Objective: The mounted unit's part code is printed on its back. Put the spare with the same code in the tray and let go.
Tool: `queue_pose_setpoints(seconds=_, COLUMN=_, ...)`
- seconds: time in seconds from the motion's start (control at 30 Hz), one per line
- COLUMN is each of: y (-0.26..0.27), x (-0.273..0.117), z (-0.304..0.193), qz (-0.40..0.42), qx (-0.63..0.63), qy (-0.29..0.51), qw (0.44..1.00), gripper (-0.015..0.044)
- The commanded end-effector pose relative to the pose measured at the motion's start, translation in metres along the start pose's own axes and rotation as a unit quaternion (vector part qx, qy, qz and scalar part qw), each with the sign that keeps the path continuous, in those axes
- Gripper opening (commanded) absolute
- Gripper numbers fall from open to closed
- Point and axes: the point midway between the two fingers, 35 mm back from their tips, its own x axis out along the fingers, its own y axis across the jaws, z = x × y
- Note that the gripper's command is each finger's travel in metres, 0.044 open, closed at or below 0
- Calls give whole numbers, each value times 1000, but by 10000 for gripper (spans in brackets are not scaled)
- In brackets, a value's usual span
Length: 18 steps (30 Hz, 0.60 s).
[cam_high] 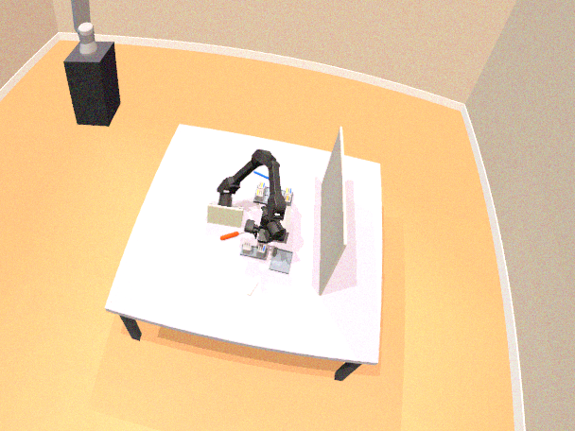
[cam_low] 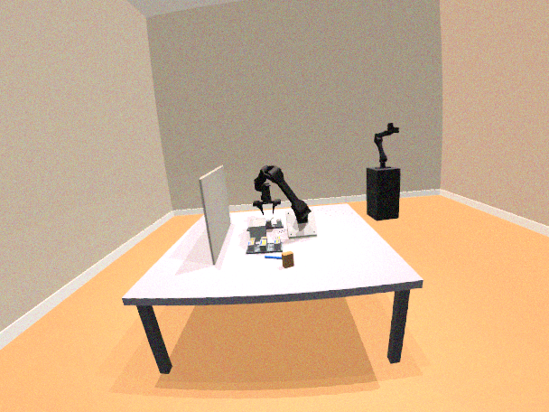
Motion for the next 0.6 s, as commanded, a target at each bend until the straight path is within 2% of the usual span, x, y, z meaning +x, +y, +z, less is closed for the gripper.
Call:
queue_pose_setpoints(seconds=0.0, y=3, x=3, z=2, qz=6, qx=2, qy=-1, qw=1000, gripper=300)
queue_pose_setpoints(seconds=0.57, y=5, x=23, z=3, qz=6, qx=2, qy=-2, qw=1000, gripper=300)
